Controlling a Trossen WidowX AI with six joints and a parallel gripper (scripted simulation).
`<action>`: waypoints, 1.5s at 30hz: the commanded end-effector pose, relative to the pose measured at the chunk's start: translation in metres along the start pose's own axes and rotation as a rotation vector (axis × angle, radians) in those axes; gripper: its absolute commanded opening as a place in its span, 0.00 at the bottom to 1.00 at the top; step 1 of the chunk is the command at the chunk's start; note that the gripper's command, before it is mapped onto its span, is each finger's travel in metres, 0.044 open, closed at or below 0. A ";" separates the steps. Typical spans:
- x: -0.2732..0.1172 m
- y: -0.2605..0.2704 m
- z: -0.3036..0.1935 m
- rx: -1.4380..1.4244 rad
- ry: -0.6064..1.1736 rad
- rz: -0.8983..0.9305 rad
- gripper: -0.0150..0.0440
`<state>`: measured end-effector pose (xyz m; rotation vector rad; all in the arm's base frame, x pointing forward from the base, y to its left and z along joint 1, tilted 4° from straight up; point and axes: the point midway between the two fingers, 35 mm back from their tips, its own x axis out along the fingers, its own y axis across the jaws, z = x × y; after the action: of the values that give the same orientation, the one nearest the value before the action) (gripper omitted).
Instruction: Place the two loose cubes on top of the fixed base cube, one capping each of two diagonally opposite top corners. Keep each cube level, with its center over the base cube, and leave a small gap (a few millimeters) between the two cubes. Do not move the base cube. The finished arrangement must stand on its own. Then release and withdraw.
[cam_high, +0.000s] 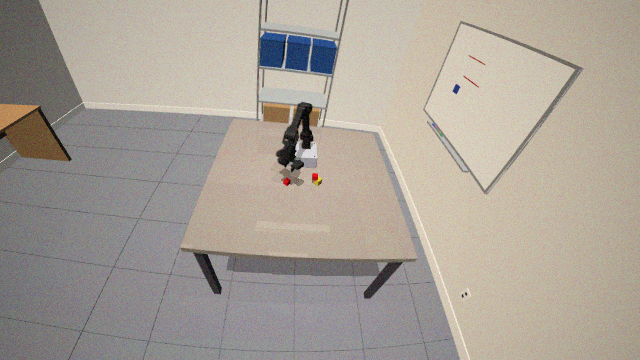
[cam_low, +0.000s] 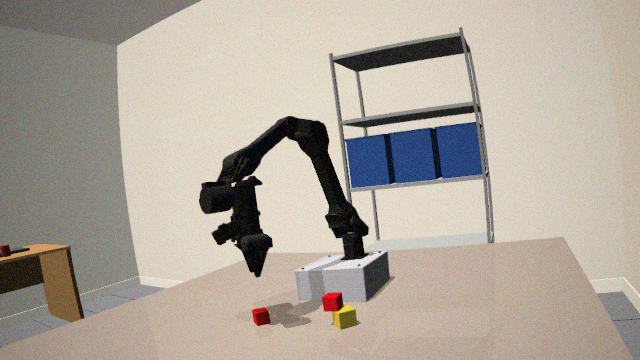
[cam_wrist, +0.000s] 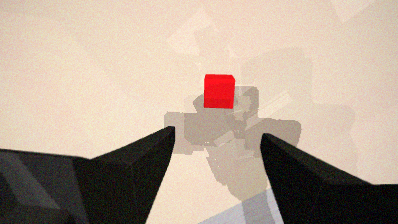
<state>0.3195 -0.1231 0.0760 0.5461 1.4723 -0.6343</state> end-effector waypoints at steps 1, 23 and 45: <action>-0.002 -0.003 0.003 -0.038 -0.002 -0.003 0.70; 0.078 -0.003 0.003 -0.038 -0.002 -0.003 0.70; 0.108 -0.004 0.003 -0.038 -0.002 -0.004 0.61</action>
<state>0.3190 -0.1331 -0.0297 0.5205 1.4800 -0.6089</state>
